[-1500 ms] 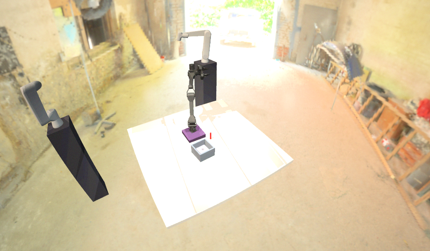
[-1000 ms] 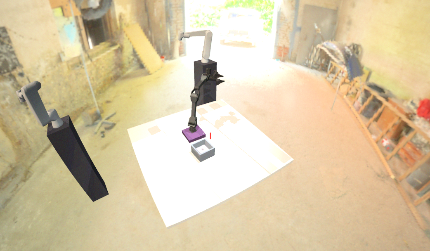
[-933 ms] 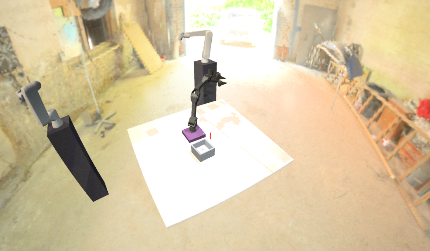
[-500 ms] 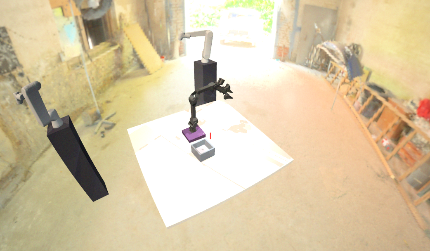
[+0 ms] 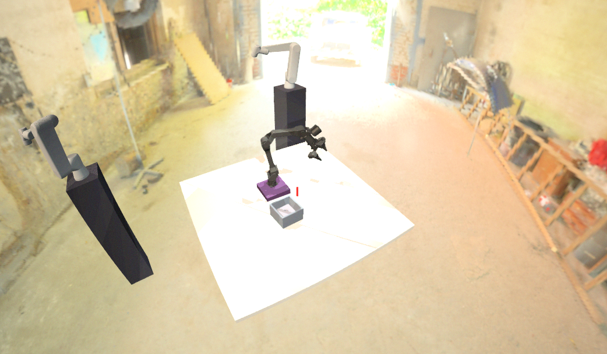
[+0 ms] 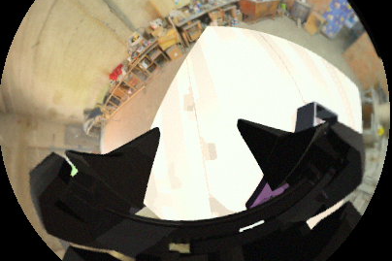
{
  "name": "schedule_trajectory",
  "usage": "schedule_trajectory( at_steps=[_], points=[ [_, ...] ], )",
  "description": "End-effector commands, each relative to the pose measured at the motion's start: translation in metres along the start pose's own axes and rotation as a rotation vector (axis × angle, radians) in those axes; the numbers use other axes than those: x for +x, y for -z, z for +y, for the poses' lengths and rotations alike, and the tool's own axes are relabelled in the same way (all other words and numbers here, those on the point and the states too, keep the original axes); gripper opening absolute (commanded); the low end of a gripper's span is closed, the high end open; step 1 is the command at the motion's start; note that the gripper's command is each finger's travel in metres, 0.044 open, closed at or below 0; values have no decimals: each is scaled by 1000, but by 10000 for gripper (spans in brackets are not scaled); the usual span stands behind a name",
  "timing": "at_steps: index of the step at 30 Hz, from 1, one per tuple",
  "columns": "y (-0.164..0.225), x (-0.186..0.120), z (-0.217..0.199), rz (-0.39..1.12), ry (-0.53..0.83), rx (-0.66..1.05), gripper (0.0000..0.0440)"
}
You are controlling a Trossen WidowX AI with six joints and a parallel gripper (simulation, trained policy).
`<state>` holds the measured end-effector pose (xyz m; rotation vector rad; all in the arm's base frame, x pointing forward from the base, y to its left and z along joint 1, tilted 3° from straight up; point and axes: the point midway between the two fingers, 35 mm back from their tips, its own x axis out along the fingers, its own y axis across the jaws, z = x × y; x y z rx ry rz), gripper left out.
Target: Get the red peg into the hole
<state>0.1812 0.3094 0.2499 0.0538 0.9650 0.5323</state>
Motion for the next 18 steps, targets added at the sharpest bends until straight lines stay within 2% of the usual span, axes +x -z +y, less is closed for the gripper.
schedule_trajectory(
  at_steps=[1,18],
  points=[
    [6,3,-27,49,40,90,440],
    [54,10,-147,232,331,583,440]
  ],
)
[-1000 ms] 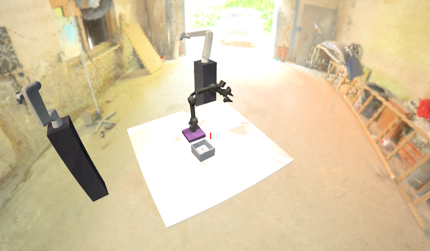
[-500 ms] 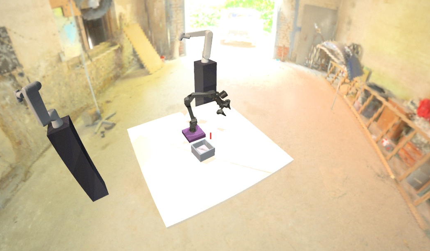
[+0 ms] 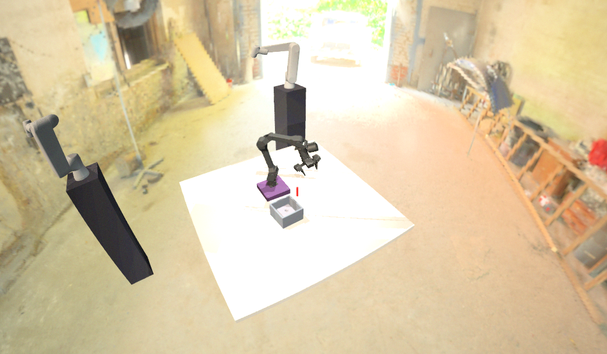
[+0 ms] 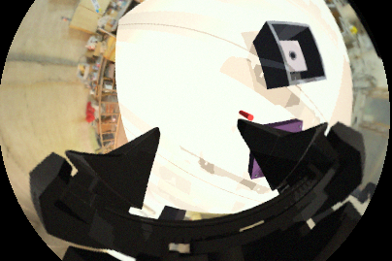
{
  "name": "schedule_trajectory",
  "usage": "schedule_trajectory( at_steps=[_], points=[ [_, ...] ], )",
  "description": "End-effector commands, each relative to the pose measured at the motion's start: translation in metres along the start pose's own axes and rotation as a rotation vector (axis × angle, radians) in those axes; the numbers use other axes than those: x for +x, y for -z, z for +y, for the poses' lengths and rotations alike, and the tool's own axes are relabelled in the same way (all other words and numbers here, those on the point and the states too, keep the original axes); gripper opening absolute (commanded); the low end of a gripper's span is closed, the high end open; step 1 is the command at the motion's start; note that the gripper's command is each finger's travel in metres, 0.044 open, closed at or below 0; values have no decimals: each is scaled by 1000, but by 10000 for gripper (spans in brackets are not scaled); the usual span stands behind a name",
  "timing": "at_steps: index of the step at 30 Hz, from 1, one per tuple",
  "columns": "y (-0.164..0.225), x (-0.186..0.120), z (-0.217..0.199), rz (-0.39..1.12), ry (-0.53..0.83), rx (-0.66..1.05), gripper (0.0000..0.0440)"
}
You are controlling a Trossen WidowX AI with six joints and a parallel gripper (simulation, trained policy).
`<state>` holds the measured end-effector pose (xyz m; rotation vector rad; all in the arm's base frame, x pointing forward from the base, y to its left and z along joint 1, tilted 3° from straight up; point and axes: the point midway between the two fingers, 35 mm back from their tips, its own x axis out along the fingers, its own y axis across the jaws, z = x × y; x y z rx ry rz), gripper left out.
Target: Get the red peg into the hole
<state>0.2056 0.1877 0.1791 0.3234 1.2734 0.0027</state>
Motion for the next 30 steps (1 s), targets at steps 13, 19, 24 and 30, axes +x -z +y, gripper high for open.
schedule_trajectory(
  at_steps=[13,19,24,30],
  points=[
    [16,41,-86,95,265,400,440],
    [23,62,-106,97,324,513,438],
    [29,83,-117,83,340,589,437],
    [34,108,-126,57,330,667,440]
  ],
)
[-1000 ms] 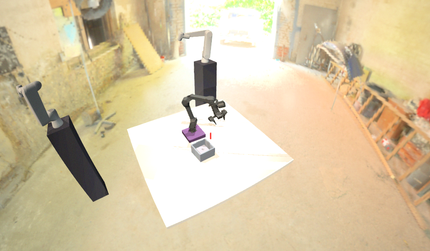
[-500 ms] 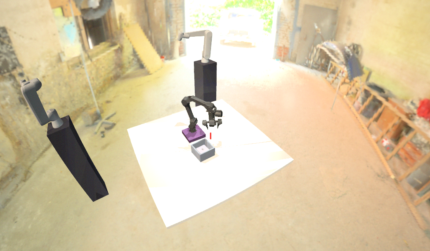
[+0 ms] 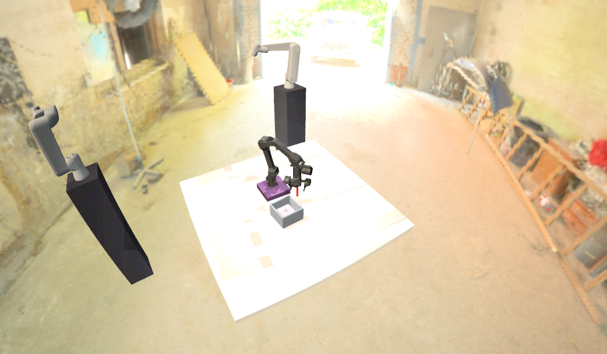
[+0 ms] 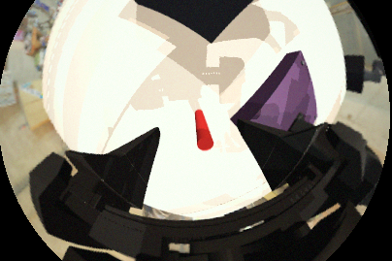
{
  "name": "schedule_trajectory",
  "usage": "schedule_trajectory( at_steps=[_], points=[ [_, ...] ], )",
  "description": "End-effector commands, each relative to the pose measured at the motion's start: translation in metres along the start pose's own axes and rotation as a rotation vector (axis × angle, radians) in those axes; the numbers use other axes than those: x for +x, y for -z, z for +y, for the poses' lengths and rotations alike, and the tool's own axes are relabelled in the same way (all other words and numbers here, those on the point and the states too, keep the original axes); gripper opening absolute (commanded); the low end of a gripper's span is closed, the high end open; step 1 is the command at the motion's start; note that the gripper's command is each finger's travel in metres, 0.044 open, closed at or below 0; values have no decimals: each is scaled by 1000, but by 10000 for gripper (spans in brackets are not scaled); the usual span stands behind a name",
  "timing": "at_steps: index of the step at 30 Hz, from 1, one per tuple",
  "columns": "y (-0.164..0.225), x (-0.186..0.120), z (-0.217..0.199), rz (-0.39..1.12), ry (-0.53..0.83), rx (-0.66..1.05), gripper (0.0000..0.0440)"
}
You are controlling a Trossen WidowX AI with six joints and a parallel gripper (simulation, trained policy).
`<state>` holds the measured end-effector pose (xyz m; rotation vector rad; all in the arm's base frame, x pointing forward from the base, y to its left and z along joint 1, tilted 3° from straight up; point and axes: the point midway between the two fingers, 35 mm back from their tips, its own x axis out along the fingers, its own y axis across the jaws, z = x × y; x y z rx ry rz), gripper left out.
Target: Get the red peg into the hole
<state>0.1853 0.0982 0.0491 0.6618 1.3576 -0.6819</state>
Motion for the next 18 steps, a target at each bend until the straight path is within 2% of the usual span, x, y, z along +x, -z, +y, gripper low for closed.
schedule_trajectory(
  at_steps=[1,3,6,18],
  points=[
    [0,14,-3,-7,2,44,439],
    [0,20,-4,-8,-1,67,426],
    [1,28,-7,-2,6,101,364],
    [3,32,-12,73,35,152,52]
  ],
)
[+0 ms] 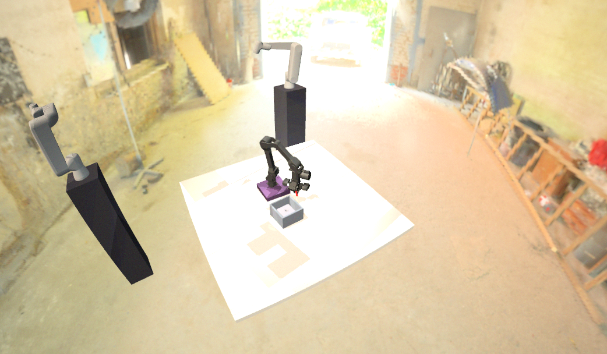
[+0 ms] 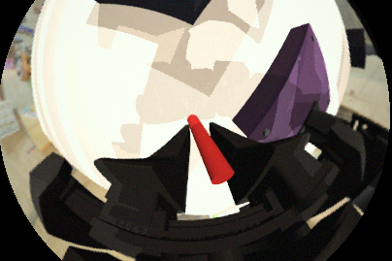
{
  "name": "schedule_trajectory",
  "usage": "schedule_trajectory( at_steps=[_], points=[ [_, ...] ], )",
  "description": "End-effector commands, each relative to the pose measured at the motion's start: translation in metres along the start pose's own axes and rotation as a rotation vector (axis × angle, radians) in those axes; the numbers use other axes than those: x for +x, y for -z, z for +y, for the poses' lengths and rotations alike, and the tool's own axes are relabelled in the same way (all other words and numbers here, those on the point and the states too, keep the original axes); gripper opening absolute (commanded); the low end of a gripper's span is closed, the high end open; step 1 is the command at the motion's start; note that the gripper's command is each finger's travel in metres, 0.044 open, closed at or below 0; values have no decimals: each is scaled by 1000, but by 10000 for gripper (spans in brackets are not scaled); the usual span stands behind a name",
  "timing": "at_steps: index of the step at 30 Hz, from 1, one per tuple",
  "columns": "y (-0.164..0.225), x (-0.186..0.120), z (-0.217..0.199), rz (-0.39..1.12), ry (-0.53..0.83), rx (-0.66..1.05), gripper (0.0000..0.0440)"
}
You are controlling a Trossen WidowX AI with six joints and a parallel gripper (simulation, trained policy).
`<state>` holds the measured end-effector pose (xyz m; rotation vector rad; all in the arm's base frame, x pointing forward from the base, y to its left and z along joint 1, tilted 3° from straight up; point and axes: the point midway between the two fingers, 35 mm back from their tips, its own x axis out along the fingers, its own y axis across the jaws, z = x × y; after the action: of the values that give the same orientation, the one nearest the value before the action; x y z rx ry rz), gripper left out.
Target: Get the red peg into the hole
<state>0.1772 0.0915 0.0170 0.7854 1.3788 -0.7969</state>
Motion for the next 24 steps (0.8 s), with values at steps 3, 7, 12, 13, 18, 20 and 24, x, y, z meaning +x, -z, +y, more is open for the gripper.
schedule_trajectory(
  at_steps=[3,7,12,13,18,20,24],
  points=[
    [-3,-2,0,17,5,1,2],
    [-12,-10,2,-33,-20,-21,0],
    [-21,-21,1,-82,-38,-57,0],
    [-23,-24,1,-91,-41,-63,0],
    [-34,-38,2,-140,-55,-95,0],
    [-39,-44,3,-159,-60,-107,1],
    [-49,-56,5,-196,-68,-126,0]
  ],
)
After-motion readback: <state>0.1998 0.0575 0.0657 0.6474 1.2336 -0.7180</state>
